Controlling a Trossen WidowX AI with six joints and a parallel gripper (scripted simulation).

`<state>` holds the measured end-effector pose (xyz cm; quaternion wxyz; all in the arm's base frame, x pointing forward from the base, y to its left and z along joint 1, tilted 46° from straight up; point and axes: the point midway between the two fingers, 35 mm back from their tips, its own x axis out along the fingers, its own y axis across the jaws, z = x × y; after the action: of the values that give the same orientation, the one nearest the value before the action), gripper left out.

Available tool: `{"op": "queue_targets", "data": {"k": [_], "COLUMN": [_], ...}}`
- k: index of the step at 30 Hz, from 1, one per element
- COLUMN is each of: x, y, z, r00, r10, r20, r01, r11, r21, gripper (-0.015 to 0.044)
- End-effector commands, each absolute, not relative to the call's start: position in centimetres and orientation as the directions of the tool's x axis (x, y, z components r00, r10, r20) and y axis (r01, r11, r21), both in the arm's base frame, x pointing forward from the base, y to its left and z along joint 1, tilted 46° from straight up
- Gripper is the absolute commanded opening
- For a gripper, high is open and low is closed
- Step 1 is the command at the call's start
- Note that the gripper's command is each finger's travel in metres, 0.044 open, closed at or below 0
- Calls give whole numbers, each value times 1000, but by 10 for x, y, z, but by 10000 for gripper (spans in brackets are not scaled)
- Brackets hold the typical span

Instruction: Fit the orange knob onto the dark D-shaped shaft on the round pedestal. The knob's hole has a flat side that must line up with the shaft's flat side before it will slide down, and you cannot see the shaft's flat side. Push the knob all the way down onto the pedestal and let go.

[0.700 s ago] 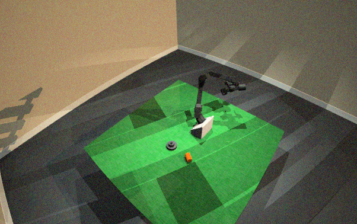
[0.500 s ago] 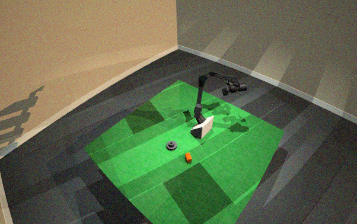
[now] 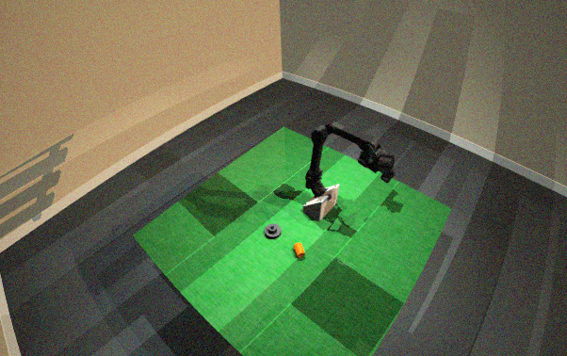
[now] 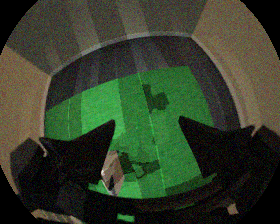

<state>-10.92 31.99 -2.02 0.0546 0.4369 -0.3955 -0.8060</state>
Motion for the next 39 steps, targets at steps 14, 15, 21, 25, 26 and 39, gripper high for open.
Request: {"op": "queue_targets", "data": {"k": [14,15,21,25,26,39], "x": [174,190,271,314,324,337], "y": [256,246,175,119,104,63], "z": [-69,-69,-68,-62,-61,-74], "r00": [-278,-261,-184,-156,-152,-148], "r10": [-523,-540,-659,-740,-760,-792], "r20": [-806,-800,-730,-654,-632,-592], "r01": [-954,-964,-941,-862,-835,-788], "r11": [52,98,332,426,440,456], "r21": [296,248,-63,-277,-329,-413], "gripper": [440,440,440,440,440,440]}}
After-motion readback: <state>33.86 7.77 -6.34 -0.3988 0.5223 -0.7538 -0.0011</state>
